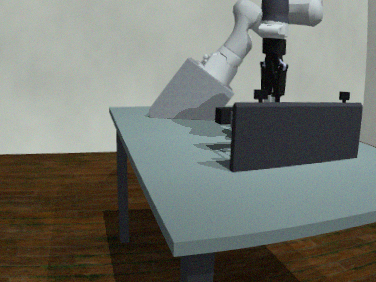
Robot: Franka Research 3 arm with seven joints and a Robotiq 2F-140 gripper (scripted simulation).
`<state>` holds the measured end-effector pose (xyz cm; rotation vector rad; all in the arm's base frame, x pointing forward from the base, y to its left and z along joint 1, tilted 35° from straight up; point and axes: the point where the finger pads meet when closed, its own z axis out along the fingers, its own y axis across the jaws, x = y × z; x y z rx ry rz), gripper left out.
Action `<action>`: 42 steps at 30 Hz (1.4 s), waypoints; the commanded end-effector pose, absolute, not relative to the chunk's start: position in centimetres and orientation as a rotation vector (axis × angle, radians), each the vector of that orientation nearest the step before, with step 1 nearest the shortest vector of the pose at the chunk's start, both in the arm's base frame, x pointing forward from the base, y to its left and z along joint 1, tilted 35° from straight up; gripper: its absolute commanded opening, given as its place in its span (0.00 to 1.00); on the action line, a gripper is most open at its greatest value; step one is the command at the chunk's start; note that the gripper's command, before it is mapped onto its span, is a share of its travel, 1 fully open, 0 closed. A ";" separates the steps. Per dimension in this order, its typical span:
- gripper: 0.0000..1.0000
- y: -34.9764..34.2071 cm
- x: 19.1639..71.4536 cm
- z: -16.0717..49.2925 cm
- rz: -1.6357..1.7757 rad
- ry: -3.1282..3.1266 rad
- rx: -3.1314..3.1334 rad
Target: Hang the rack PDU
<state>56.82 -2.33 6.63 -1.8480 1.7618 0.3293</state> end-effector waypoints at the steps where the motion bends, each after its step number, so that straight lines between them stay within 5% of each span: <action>1: 0.00 -2.5 57.0 6.8 0.320 1.762 -1.850; 42: 0.00 -2.5 58.0 7.1 0.319 1.760 -1.851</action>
